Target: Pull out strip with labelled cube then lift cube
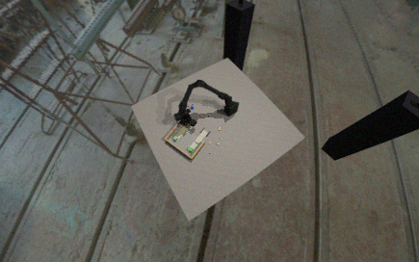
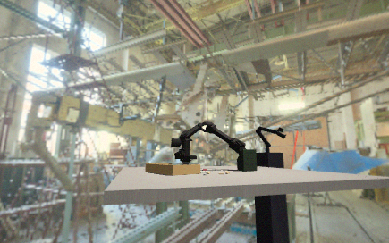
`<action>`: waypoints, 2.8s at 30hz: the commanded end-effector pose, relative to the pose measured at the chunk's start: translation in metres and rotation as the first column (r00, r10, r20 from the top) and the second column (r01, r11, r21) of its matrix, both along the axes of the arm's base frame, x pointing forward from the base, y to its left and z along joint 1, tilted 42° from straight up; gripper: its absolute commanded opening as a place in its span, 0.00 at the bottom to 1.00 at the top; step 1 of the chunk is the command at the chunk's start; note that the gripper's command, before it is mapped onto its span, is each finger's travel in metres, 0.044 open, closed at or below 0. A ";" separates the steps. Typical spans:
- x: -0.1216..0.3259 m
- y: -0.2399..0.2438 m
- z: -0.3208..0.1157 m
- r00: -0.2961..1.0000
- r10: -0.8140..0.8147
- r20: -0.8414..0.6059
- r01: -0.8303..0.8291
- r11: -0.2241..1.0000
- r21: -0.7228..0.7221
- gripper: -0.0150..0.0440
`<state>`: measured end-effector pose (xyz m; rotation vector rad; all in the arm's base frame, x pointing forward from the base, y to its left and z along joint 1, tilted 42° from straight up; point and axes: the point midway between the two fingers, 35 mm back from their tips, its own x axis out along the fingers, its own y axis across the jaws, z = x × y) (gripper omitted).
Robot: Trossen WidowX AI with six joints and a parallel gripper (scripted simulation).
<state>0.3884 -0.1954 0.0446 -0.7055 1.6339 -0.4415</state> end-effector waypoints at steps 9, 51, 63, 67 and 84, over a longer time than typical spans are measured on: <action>0.000 0.000 -0.001 1.000 0.005 -0.004 -0.005 1.000 0.003 0.25; 0.002 -0.003 -0.004 1.000 0.005 -0.004 -0.005 1.000 0.003 0.25; -0.012 -0.005 -0.002 1.000 0.005 -0.004 -0.005 1.000 0.003 0.25; -0.018 -0.006 -0.001 1.000 0.005 -0.005 -0.005 1.000 0.003 0.25; -0.043 -0.009 0.003 1.000 0.005 -0.006 -0.005 1.000 0.003 0.25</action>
